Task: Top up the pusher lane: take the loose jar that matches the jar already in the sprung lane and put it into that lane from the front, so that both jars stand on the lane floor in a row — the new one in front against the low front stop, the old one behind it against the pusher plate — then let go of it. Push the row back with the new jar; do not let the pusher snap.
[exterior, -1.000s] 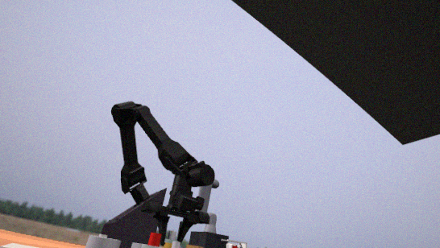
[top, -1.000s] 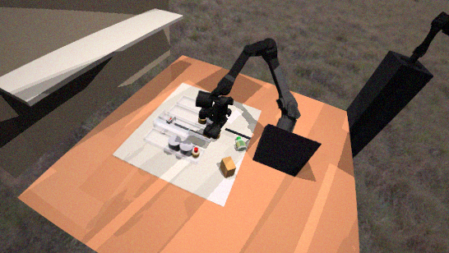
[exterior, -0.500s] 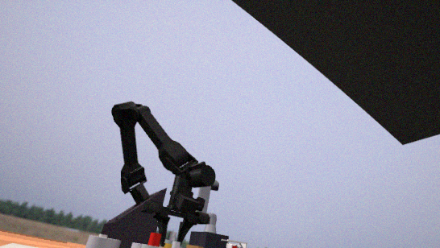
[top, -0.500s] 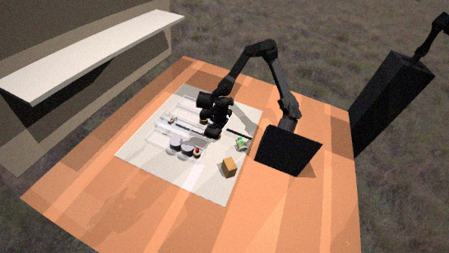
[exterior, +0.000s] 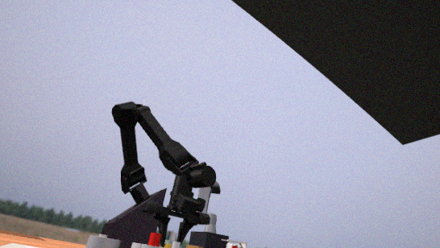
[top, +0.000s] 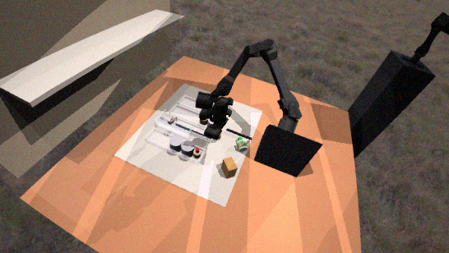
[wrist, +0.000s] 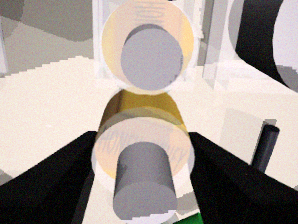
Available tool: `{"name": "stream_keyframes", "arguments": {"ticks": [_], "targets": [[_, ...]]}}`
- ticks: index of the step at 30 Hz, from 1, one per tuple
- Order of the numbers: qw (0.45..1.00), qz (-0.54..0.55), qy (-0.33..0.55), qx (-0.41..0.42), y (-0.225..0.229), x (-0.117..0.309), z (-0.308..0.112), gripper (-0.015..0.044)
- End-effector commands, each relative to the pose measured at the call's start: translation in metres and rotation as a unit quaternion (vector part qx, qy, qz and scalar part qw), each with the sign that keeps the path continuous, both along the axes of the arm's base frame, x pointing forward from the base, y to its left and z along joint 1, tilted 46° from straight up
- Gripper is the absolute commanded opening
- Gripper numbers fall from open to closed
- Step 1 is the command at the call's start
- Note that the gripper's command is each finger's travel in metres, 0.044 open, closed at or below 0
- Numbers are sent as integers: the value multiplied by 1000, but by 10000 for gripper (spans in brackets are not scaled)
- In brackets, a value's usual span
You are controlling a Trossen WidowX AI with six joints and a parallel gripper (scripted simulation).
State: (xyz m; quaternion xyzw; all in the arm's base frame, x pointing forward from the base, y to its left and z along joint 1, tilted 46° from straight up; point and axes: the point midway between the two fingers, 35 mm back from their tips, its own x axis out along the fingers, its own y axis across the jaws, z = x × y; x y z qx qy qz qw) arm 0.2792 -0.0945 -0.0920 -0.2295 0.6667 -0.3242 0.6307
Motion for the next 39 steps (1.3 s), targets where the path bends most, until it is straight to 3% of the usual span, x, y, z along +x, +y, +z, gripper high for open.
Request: {"name": "stream_keyframes", "arguments": {"ticks": [1,39], "targets": [[1000,3,-11,-2,-1,10,1,0],[1000,3,-11,-2,-3,23,3,0]]}}
